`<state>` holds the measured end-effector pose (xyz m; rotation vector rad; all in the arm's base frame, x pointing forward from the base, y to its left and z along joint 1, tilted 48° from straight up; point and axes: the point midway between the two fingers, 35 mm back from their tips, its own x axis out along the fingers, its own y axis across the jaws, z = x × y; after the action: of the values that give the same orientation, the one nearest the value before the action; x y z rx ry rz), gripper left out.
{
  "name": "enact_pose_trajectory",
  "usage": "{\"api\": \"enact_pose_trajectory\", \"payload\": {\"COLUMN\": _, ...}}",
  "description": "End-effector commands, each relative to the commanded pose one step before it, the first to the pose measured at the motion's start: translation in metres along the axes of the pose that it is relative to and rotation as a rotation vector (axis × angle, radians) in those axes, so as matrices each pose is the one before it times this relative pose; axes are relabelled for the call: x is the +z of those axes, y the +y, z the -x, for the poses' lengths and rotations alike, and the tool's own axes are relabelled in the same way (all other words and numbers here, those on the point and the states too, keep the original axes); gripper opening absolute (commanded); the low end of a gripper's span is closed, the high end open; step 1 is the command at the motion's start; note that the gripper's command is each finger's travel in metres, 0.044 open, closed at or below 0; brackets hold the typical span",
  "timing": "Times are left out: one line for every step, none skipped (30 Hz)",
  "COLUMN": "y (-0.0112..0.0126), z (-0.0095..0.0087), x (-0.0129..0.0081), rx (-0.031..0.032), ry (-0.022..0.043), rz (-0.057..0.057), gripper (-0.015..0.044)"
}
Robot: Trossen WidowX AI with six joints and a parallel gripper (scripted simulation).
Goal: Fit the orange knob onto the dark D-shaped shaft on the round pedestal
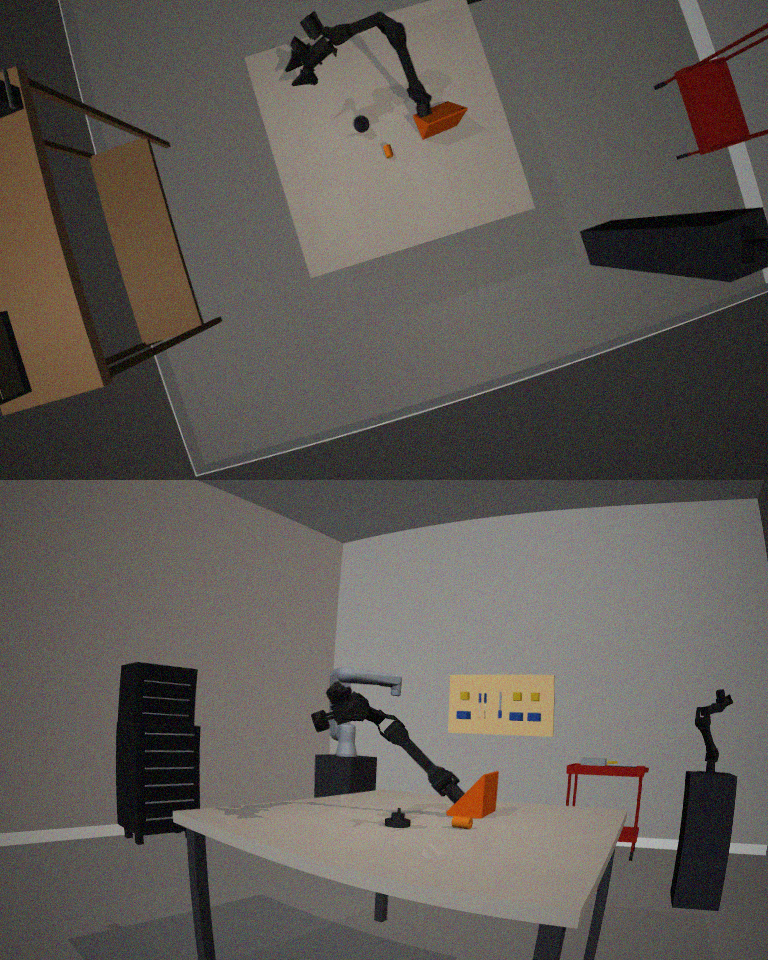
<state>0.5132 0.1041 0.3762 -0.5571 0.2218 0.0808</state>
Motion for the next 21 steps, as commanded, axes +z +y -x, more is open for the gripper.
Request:
{"api": "enact_pose_trajectory", "payload": {"y": 0.06111, "z": -0.01602, "x": -0.04182, "rx": 0.10783, "ry": 0.16086, "rz": 0.0724, "gripper": 0.0440}}
{"api": "enact_pose_trajectory", "payload": {"y": 0.01280, "z": -0.00451, "x": -0.00759, "rx": 0.02202, "ry": 0.03353, "rz": 0.0184, "gripper": 0.0440}}
{"api": "enact_pose_trajectory", "payload": {"y": 0.01278, "z": -0.00458, "x": -0.00749, "rx": 0.02173, "ry": 0.03377, "rz": 0.0193, "gripper": 0.0440}}
{"api": "enact_pose_trajectory", "payload": {"y": 0.01280, "z": -0.00465, "x": -0.00738, "rx": 0.02148, "ry": 0.03406, "rz": 0.0202, "gripper": 0.0440}}
{"api": "enact_pose_trajectory", "payload": {"y": 0.01282, "z": -0.00470, "x": -0.00726, "rx": 0.02119, "ry": 0.03432, "rz": 0.0212, "gripper": 0.0440}}
{"api": "enact_pose_trajectory", "payload": {"y": 0.01243, "z": -0.00518, "x": -0.00756, "rx": 0.02085, "ry": 0.03568, "rz": 0.0203, "gripper": 0.0440}}
{"api": "enact_pose_trajectory", "payload": {"y": 0.01249, "z": -0.00524, "x": -0.00744, "rx": 0.02057, "ry": 0.03606, "rz": 0.0213, "gripper": 0.0440}}
{"api": "enact_pose_trajectory", "payload": {"y": 0.01253, "z": -0.00529, "x": -0.00731, "rx": 0.02024, "ry": 0.03643, "rz": 0.0224, "gripper": 0.0440}}
{"api": "enact_pose_trajectory", "payload": {"y": 0.01255, "z": -0.00534, "x": -0.00717, "rx": 0.01987, "ry": 0.03678, "rz": 0.0234, "gripper": 0.0440}}
{"api": "enact_pose_trajectory", "payload": {"y": 0.01257, "z": -0.00537, "x": -0.00703, "rx": 0.01945, "ry": 0.03714, "rz": 0.0245, "gripper": 0.0440}}
{"api": "enact_pose_trajectory", "payload": {"y": 0.01260, "z": -0.00542, "x": -0.00690, "rx": 0.01903, "ry": 0.03759, "rz": 0.0256, "gripper": 0.0440}}
{"api": "enact_pose_trajectory", "payload": {"y": 0.01269, "z": -0.00549, "x": -0.00679, "rx": 0.01867, "ry": 0.03826, "rz": 0.0269, "gripper": 0.0440}}
{"api": "enact_pose_trajectory", "payload": {"y": 0.01272, "z": -0.00553, "x": -0.00666, "rx": 0.01820, "ry": 0.03882, "rz": 0.0281, "gripper": 0.0440}}
{"api": "enact_pose_trajectory", "payload": {"y": 0.01281, "z": -0.00559, "x": -0.00656, "rx": 0.01776, "ry": 0.03960, "rz": 0.0295, "gripper": 0.0440}}
{"api": "enact_pose_trajectory", "payload": {"y": 0.01288, "z": -0.00564, "x": -0.00644, "rx": 0.01725, "ry": 0.04037, "rz": 0.0309, "gripper": 0.0440}}
{"api": "enact_pose_trajectory", "payload": {"y": 0.01314, "z": -0.00551, "x": -0.00601, "rx": 0.01717, "ry": 0.03949, "rz": 0.0315, "gripper": 0.0440}}
{"api": "enact_pose_trajectory", "payload": {"y": 0.01321, "z": -0.00557, "x": -0.00591, "rx": 0.01657, "ry": 0.04042, "rz": 0.0329, "gripper": 0.0440}}
{"api": "enact_pose_trajectory", "payload": {"y": 0.01324, "z": -0.00560, "x": -0.00580, "rx": 0.01587, "ry": 0.04134, "rz": 0.0343, "gripper": 0.0440}}
{"api": "enact_pose_trajectory", "payload": {"y": 0.01331, "z": -0.00565, "x": -0.00571, "rx": 0.01516, "ry": 0.04247, "rz": 0.0359, "gripper": 0.0440}}
{"api": "enact_pose_trajectory", "payload": {"y": 0.01332, "z": -0.00567, "x": -0.00559, "rx": 0.01432, "ry": 0.04351, "rz": 0.0374, "gripper": 0.0440}}
{"api": "enact_pose_trajectory", "payload": {"y": 0.01336, "z": -0.00571, "x": -0.00548, "rx": 0.01346, "ry": 0.04476, "rz": 0.0391, "gripper": 0.0440}}
